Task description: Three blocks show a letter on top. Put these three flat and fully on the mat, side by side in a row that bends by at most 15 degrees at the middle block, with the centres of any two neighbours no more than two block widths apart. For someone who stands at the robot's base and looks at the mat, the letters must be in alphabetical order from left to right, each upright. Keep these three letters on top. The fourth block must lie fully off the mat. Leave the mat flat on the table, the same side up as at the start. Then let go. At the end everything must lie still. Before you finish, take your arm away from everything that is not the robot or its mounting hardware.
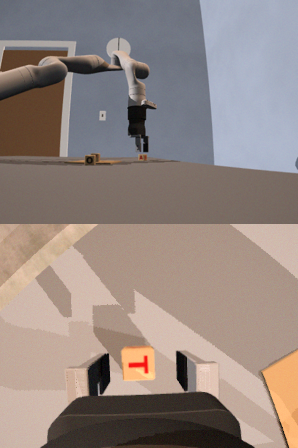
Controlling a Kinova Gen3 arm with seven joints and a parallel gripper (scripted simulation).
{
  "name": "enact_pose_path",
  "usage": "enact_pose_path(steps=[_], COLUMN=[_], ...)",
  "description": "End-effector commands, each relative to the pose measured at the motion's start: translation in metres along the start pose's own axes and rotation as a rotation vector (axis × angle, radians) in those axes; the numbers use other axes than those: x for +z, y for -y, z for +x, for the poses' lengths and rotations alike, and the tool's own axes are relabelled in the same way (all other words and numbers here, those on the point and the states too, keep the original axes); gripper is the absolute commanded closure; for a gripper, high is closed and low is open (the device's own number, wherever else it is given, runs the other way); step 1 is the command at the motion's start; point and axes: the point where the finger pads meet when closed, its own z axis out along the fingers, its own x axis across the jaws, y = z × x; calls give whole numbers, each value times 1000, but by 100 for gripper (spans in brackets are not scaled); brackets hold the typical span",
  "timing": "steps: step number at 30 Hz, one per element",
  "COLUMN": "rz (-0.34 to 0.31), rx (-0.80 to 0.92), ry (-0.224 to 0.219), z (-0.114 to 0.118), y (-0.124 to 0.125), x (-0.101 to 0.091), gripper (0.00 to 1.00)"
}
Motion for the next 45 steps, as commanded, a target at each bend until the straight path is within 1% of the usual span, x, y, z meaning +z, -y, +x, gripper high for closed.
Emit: enact_pose_path(steps=[1,11,45], rz=[4,6,5], rx=[0,-3,-2], ry=[4,6,6], z=[-1,-5,-5], y=[1,3,2], x=[0,-1,-1], gripper=[0,0,0])
